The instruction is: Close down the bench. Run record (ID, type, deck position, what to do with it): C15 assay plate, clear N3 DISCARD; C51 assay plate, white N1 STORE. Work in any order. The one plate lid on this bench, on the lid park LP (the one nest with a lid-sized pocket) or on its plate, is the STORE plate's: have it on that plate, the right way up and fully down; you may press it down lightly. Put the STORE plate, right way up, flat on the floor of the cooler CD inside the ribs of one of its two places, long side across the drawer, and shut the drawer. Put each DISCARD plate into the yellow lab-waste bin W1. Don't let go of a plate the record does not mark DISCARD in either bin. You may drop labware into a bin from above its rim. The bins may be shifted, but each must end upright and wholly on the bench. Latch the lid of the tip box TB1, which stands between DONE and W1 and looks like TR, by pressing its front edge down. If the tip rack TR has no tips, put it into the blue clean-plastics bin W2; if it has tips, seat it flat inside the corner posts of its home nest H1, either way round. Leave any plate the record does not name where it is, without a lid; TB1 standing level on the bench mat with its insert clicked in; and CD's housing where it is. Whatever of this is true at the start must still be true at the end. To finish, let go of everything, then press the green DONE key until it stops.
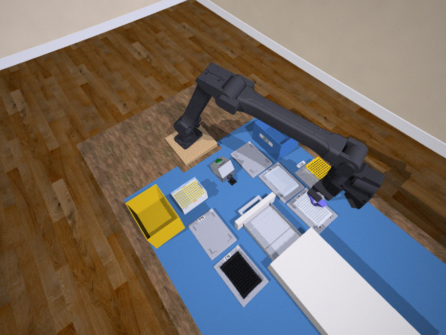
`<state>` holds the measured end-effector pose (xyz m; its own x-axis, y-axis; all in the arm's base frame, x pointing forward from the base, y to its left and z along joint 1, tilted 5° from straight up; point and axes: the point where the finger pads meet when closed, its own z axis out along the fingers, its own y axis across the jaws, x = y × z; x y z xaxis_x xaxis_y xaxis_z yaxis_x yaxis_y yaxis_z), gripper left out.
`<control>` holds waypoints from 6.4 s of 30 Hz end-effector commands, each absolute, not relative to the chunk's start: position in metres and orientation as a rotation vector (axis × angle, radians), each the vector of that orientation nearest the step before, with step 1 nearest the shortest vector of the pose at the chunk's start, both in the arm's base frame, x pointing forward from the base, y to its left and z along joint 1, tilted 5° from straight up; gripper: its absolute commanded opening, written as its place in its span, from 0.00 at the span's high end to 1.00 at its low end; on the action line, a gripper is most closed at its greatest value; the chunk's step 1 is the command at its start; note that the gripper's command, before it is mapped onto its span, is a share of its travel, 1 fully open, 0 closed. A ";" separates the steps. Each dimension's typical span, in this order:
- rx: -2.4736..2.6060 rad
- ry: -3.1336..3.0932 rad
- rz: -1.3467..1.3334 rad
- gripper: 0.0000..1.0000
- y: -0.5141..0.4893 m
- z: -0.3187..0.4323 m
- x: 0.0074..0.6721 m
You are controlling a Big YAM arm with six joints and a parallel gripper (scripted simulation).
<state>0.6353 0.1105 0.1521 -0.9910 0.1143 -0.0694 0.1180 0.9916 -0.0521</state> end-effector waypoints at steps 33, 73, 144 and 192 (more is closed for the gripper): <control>0.176 3.061 -0.082 0.00 0.107 0.113 0.642; 0.183 3.061 -0.083 0.00 0.101 0.066 0.645; 0.183 3.025 -0.069 0.00 0.101 0.048 0.660; 0.175 3.022 -0.068 1.00 0.108 0.047 0.656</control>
